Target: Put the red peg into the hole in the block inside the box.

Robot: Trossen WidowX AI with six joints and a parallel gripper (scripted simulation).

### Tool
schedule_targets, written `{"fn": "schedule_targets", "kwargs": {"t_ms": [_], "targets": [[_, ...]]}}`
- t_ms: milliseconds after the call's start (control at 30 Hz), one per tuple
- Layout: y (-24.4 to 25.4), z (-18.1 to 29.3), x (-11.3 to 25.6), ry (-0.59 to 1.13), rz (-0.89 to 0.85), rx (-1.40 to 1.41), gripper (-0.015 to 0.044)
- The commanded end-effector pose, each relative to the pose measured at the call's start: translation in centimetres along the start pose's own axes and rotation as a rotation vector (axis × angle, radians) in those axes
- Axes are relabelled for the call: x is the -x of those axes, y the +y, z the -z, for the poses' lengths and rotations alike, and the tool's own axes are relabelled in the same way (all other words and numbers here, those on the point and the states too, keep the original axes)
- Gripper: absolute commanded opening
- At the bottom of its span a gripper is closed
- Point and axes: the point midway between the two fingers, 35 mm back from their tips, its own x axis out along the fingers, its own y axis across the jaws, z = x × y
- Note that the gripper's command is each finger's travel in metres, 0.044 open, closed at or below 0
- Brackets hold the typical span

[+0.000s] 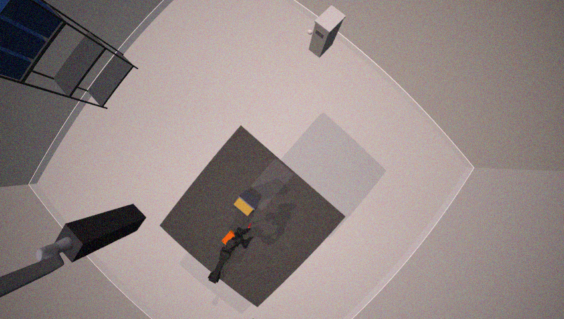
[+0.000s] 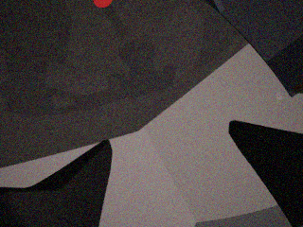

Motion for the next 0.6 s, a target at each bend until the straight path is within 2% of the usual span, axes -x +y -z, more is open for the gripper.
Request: {"fn": "schedule_targets", "kwargs": {"t_ms": [0, 267, 533, 567], "targets": [[0.3, -2.1, -0.6, -0.046, 0.017, 0.166, 0.0440], [1.3, -5.7, -1.4, -0.120, 0.047, 0.459, 0.0440], [1.4, -6.0, -1.5, -0.126, 0.050, 0.483, 0.0440], [1.4, -6.0, -1.5, -0.126, 0.050, 0.483, 0.0414]]}}
